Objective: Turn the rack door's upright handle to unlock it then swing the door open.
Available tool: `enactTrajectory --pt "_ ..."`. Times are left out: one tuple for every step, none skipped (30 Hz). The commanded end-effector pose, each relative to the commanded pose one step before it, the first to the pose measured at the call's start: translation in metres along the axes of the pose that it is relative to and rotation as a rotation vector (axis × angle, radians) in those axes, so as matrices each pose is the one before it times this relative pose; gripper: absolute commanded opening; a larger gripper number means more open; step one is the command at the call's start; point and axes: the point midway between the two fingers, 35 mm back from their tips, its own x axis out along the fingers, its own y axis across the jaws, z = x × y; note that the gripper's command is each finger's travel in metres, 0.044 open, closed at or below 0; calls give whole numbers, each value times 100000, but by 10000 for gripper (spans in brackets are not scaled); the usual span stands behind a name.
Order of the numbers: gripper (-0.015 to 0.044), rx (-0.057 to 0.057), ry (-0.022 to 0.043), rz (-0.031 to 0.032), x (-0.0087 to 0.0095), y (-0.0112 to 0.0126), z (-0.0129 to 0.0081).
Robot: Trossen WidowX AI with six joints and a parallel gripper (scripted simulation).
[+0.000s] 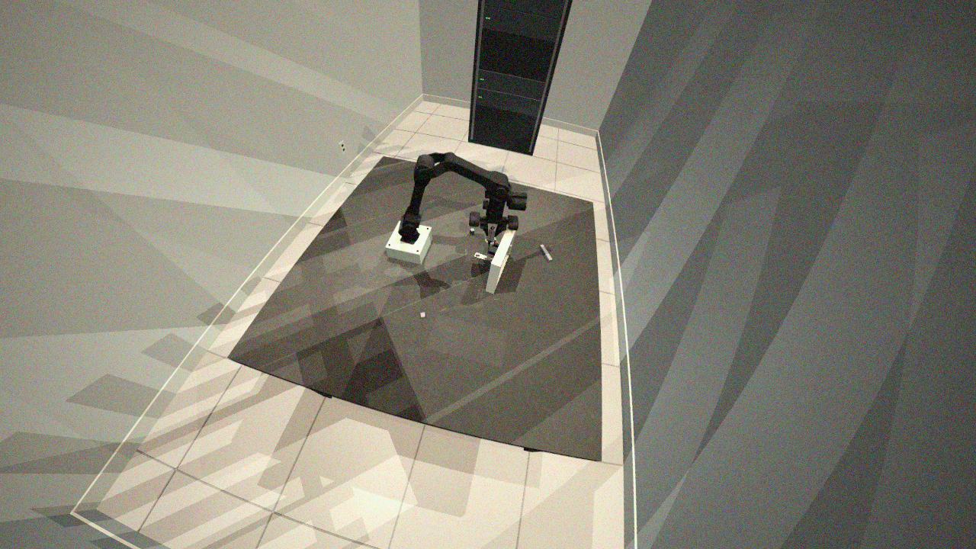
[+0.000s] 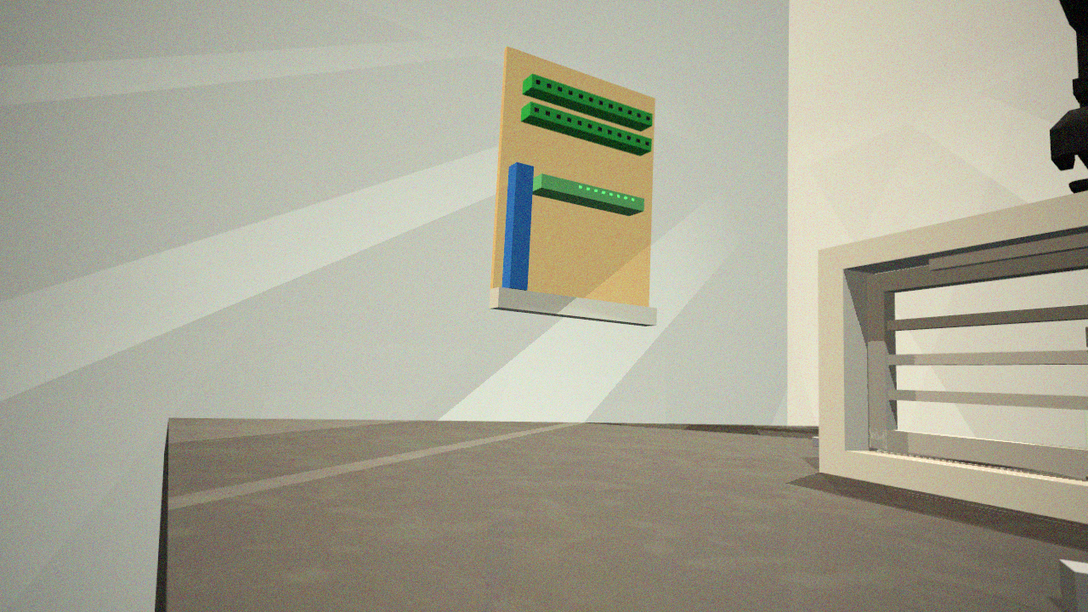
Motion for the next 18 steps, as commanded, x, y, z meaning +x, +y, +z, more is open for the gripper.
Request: enactTrajectory --pt "132 -2239 600 308 180 -23 -98" --pt "158 0 0 0 0 0 0" --pt "184 0 0 0 0 0 0" --pt "211 0 0 0 0 0 0" --pt "237 0 0 0 0 0 0" --pt "263 0 0 0 0 0 0" --pt "289 0 0 0 0 0 0" --pt "299 0 0 0 0 0 0" --pt "299 818 0 0 0 0 0" --pt "299 2455 0 -1 0 0 0" --pt "299 4092 0 -1 0 0 0" --pt "299 4954 0 -2 0 0 0" --pt "299 4955 0 -2 0 0 0" --pt "299 4955 0 -2 0 0 0" --pt "299 4955 0 -2 0 0 0" --pt "299 4955 0 -1 0 0 0" --pt "299 4955 0 -1 0 0 0" --pt "299 4955 -1 -1 0 0 0"
